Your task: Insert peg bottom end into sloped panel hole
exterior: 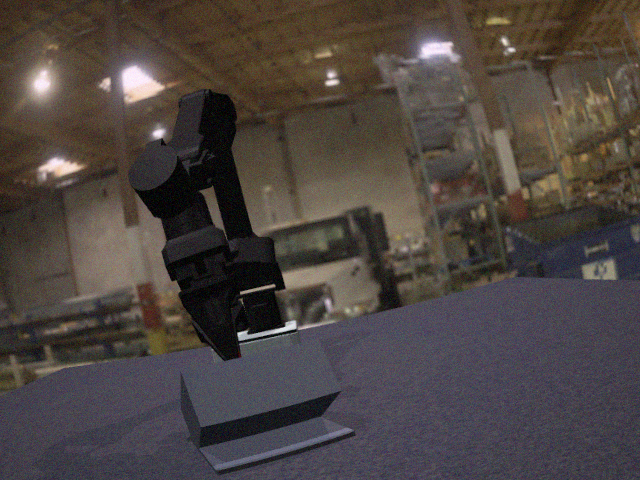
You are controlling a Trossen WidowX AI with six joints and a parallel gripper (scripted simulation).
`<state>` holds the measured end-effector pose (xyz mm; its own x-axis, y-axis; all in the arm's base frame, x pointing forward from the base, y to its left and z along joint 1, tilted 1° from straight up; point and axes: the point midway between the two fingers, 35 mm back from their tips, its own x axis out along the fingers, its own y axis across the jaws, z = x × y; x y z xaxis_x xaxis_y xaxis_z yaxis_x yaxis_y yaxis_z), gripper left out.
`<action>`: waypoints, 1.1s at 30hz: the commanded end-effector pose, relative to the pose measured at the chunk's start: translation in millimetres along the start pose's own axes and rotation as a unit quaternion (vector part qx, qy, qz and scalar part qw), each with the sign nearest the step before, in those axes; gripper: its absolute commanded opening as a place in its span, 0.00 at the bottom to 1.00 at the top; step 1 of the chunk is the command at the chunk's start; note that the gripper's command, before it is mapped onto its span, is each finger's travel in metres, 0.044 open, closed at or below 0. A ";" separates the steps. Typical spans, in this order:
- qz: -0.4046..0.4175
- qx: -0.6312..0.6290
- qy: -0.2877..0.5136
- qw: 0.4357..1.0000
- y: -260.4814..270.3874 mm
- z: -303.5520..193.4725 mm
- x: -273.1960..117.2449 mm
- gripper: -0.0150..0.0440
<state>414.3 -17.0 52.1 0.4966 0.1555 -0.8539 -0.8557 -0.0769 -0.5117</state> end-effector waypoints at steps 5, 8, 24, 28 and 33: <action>0.000 0.000 0.000 1.000 0.1 0.0 0.0 0.79; 0.000 0.000 0.000 1.000 -0.2 -0.1 -1.7 0.92; 0.001 0.001 0.002 1.000 -3.4 -1.5 -29.2 1.00; 0.002 0.002 0.002 1.000 -4.1 -1.9 -36.6 1.00; 0.002 0.002 0.003 1.000 -4.8 -2.4 -46.1 1.00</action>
<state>398.3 -25.8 88.9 0.4955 0.1454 -0.8563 -0.8583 -0.0695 -0.5085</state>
